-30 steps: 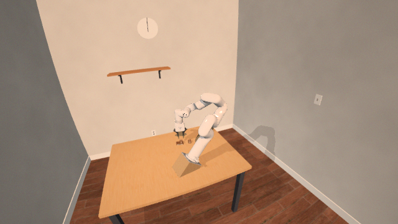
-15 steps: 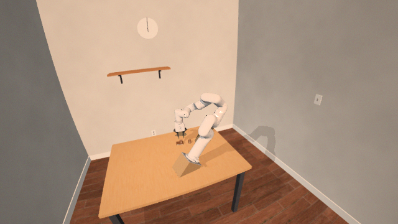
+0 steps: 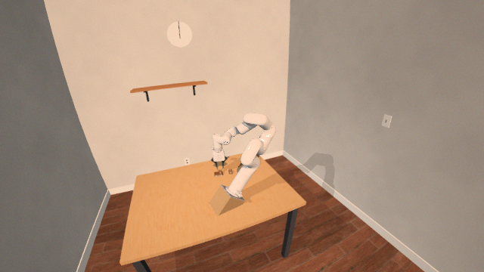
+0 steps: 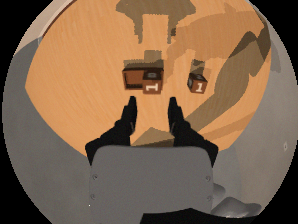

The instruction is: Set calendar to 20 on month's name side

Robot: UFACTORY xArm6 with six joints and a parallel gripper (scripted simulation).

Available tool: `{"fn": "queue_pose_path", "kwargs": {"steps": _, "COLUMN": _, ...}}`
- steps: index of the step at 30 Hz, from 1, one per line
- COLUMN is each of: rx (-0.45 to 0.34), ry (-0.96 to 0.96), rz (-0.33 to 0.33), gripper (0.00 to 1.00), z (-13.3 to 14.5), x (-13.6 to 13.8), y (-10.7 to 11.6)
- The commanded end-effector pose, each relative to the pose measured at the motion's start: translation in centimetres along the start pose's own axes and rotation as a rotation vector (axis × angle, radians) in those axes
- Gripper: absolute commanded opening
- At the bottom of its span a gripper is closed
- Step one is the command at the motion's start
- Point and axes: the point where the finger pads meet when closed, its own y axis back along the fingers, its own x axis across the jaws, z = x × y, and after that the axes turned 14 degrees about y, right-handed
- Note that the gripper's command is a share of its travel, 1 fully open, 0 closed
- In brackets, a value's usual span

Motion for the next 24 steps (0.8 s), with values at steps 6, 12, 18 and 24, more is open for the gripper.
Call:
{"fn": "queue_pose_path", "kwargs": {"steps": 6, "rx": 0.003, "ry": -0.001, "rz": -0.002, "gripper": 0.49, "z": -0.2, "x": -0.1, "y": -1.2}}
{"fn": "queue_pose_path", "kwargs": {"steps": 12, "rx": 0.003, "ry": -0.001, "rz": -0.002, "gripper": 0.49, "z": -0.2, "x": -0.1, "y": -2.1}}
{"fn": "queue_pose_path", "kwargs": {"steps": 18, "rx": 0.003, "ry": -0.001, "rz": -0.002, "gripper": 0.49, "z": -0.2, "x": -0.1, "y": -2.6}}
{"fn": "queue_pose_path", "kwargs": {"steps": 24, "rx": 0.003, "ry": -0.001, "rz": -0.002, "gripper": 0.49, "z": -0.2, "x": -0.1, "y": -3.1}}
